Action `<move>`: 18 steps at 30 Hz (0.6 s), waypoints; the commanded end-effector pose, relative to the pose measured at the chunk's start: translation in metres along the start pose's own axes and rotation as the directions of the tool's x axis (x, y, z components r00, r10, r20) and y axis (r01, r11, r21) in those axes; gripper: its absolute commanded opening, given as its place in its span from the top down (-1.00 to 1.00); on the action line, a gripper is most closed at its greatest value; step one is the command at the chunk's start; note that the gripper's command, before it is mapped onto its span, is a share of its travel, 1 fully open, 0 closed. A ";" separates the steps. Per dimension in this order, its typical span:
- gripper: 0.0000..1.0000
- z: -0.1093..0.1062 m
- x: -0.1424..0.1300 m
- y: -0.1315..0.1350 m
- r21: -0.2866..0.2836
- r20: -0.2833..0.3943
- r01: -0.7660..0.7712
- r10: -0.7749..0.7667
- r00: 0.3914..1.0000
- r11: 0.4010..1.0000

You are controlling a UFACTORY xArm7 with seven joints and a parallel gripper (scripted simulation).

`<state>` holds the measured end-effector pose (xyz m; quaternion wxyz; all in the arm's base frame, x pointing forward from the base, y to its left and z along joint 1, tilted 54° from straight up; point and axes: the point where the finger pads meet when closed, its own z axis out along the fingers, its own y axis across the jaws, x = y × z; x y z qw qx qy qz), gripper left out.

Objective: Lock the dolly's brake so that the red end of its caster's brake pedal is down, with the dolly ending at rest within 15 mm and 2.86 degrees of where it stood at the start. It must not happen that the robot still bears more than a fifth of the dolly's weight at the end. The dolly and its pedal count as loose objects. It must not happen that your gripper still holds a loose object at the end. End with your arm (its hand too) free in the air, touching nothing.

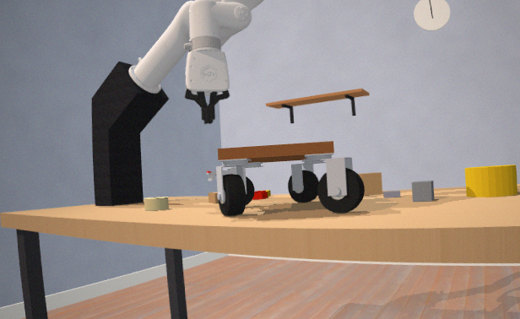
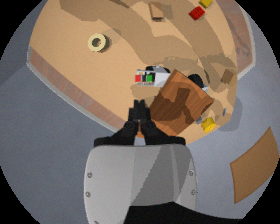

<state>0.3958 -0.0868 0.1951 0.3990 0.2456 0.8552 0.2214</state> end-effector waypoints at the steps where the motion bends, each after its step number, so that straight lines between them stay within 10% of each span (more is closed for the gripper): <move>1: 1.00 0.000 -0.001 -0.001 0.001 0.003 -0.002 0.002 1.000 1.000; 18: 1.00 0.039 -0.001 -0.001 0.001 0.003 -0.003 0.003 1.000 1.000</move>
